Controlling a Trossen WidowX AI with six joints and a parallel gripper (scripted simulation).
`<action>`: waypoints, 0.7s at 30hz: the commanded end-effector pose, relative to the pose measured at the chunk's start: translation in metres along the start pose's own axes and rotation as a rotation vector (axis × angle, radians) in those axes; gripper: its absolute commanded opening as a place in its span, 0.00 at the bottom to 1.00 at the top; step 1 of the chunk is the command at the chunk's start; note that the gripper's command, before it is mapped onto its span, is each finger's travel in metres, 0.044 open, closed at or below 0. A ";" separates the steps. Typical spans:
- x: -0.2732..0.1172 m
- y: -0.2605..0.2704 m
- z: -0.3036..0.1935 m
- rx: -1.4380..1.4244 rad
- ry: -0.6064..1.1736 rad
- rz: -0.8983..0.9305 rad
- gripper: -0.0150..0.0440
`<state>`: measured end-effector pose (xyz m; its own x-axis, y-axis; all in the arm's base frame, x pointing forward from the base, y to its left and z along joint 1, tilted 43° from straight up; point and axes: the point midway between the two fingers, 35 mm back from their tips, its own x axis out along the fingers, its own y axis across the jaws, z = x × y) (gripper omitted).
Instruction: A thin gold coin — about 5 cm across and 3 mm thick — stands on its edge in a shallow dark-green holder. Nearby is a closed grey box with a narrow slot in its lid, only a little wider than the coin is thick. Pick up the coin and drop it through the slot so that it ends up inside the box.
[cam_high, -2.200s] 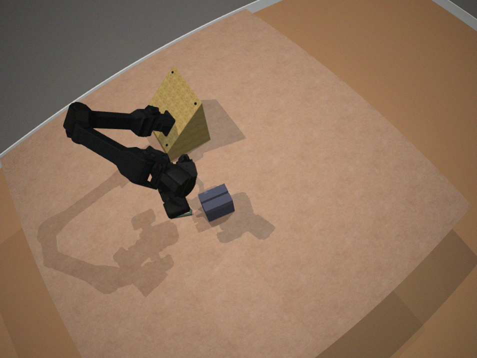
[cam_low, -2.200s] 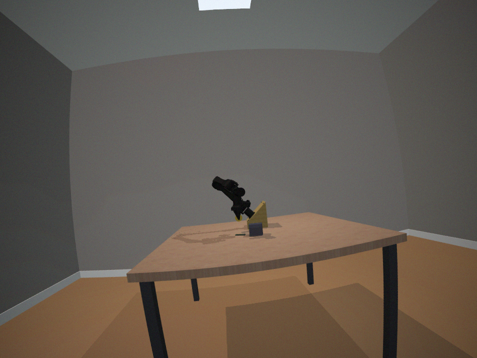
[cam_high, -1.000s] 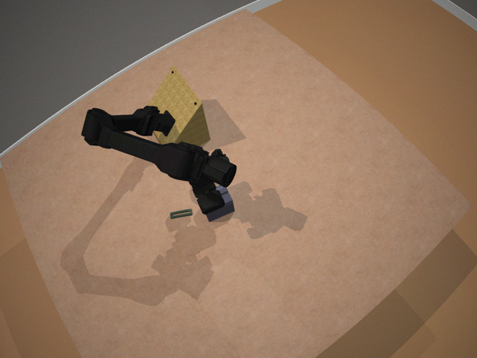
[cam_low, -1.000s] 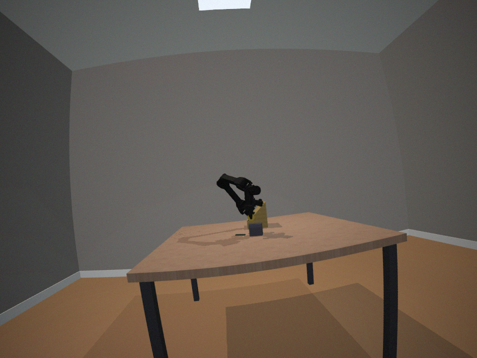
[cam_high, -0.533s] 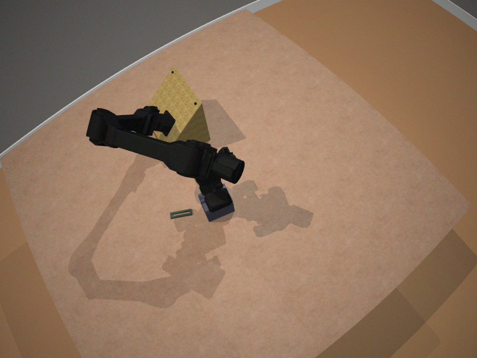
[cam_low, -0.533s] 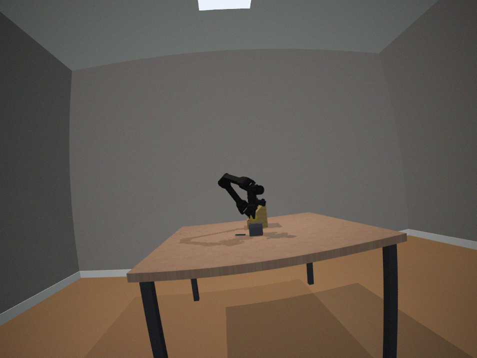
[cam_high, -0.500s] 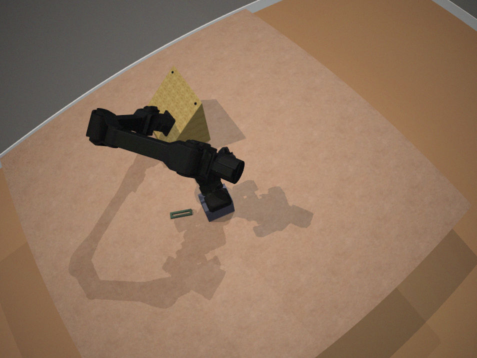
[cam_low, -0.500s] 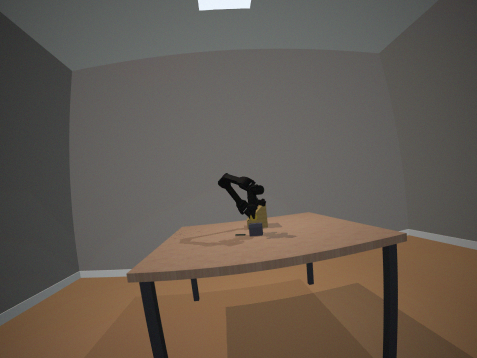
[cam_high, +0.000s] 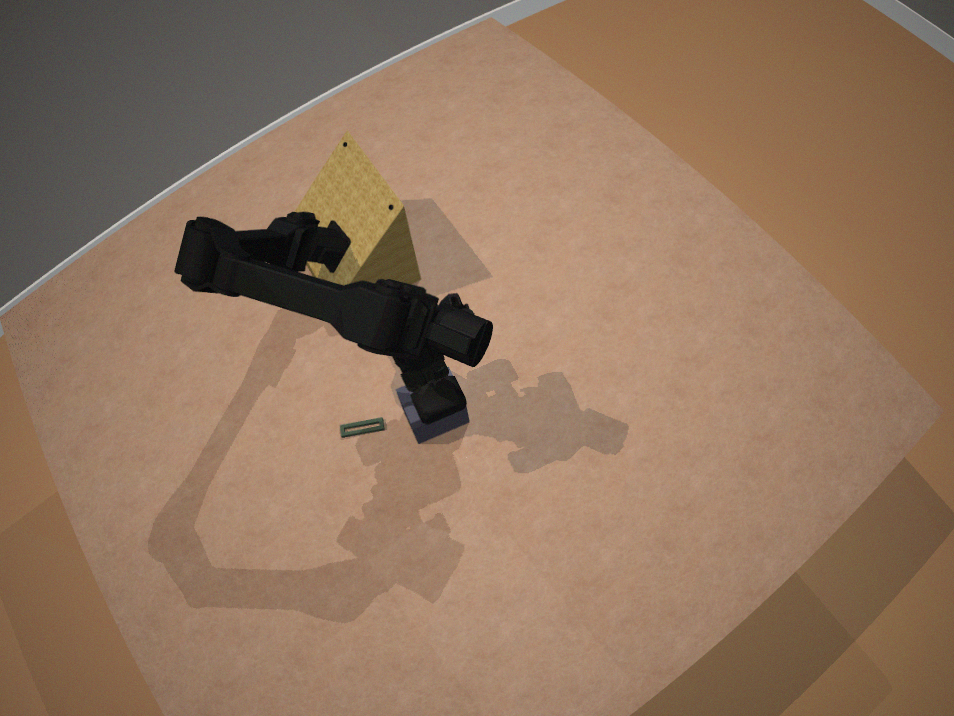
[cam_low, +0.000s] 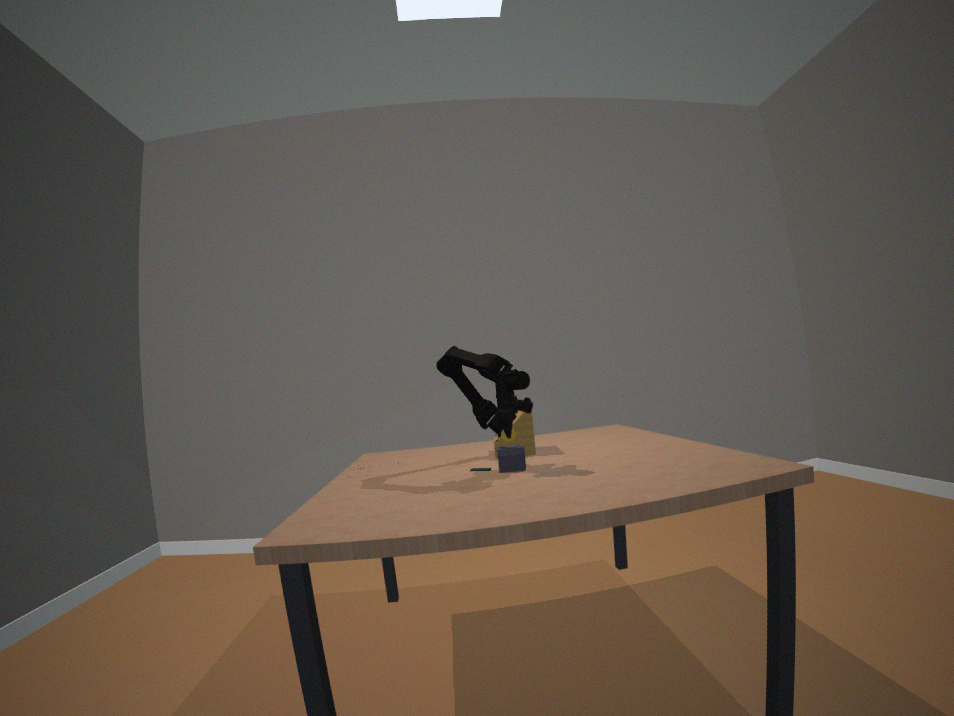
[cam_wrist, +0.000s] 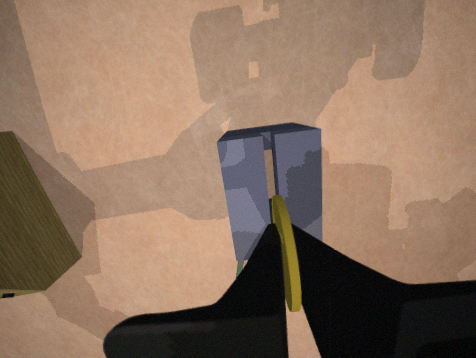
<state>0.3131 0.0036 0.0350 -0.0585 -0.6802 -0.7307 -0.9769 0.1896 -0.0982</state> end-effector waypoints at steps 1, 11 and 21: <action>-0.002 -0.003 0.004 0.013 -0.004 -0.001 0.25; -0.001 -0.001 0.003 0.007 0.002 -0.001 0.25; 0.002 -0.001 0.002 0.002 0.002 -0.001 0.25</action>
<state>0.3166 0.0065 0.0338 -0.0518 -0.6796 -0.7317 -0.9752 0.1921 -0.1094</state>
